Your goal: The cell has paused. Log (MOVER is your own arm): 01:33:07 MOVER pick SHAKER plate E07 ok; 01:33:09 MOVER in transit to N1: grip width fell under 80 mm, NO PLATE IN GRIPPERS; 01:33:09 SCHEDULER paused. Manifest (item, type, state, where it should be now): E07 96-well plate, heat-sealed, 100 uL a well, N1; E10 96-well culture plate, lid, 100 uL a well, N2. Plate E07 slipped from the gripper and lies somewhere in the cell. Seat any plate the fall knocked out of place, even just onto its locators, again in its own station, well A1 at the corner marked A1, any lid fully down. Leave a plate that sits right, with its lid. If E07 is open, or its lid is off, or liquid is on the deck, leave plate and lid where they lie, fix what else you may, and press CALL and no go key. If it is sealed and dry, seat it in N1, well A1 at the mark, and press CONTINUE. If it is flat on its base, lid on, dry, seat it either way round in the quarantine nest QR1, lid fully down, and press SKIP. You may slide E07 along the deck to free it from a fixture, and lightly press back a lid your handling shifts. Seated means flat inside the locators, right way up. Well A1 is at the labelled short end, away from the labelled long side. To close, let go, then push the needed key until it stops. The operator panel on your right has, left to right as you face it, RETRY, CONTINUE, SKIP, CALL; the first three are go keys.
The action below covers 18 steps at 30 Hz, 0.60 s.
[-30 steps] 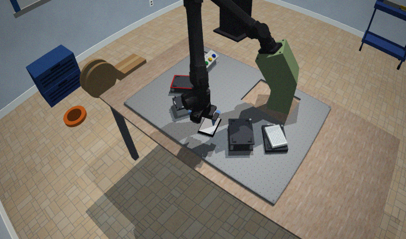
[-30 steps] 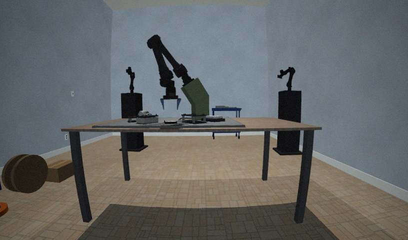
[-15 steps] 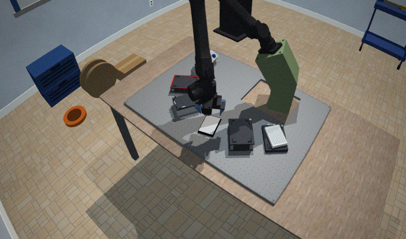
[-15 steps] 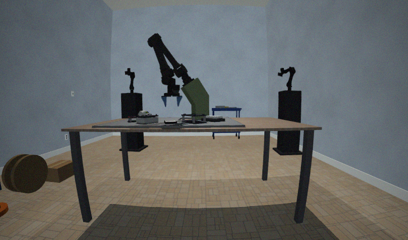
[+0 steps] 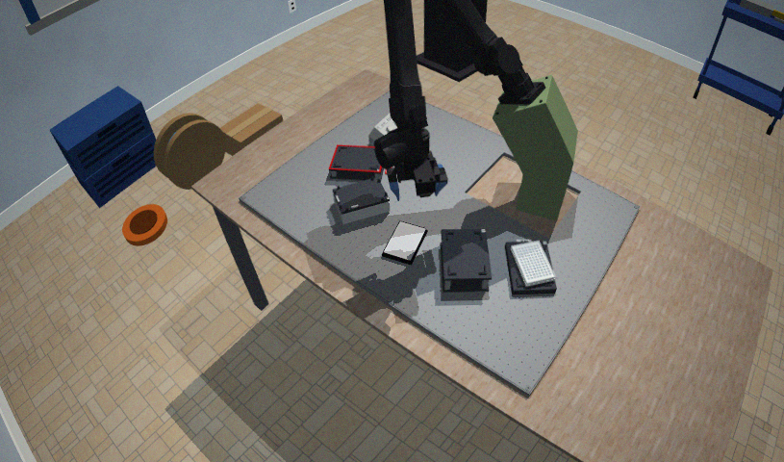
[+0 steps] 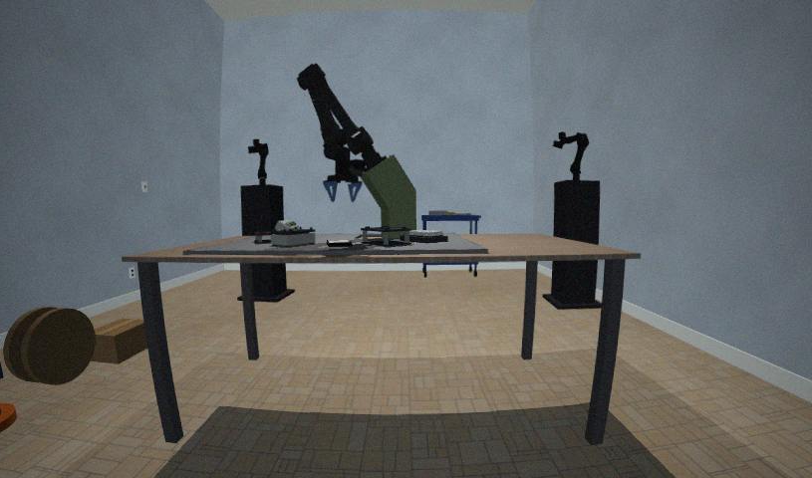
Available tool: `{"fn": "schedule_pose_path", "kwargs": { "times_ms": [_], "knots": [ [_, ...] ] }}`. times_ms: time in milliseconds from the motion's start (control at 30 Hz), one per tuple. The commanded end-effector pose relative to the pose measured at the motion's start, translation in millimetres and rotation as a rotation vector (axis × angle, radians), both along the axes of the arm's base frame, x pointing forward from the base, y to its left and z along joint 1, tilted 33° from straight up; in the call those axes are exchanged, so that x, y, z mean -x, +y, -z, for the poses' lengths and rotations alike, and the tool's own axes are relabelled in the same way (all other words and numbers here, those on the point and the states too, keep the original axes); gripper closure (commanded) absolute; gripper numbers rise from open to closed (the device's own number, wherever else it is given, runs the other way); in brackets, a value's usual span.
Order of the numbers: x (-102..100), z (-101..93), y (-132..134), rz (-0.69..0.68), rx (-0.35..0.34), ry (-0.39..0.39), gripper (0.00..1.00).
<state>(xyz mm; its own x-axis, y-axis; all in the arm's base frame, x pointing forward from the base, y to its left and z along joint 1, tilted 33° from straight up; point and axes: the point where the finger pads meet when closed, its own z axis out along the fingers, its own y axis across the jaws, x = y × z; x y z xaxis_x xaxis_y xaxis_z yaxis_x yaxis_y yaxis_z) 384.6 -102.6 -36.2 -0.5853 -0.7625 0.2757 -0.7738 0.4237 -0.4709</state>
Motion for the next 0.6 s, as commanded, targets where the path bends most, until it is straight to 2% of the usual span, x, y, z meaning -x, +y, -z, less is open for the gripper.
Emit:
{"fn": "schedule_pose_path", "kwargs": {
  "times_ms": [0,33,533,567],
  "knots": [
    [4.0,-12.0,8.7,-0.06,0.014,0.01,0.0],
    [4.0,-12.0,8.7,-0.06,0.014,0.01,0.0],
    [74.0,-37.9,13.4,-0.046,0.01,0.005,0.0],
    [74.0,-37.9,13.4,-0.046,0.01,0.005,0.0]
  ]
}}
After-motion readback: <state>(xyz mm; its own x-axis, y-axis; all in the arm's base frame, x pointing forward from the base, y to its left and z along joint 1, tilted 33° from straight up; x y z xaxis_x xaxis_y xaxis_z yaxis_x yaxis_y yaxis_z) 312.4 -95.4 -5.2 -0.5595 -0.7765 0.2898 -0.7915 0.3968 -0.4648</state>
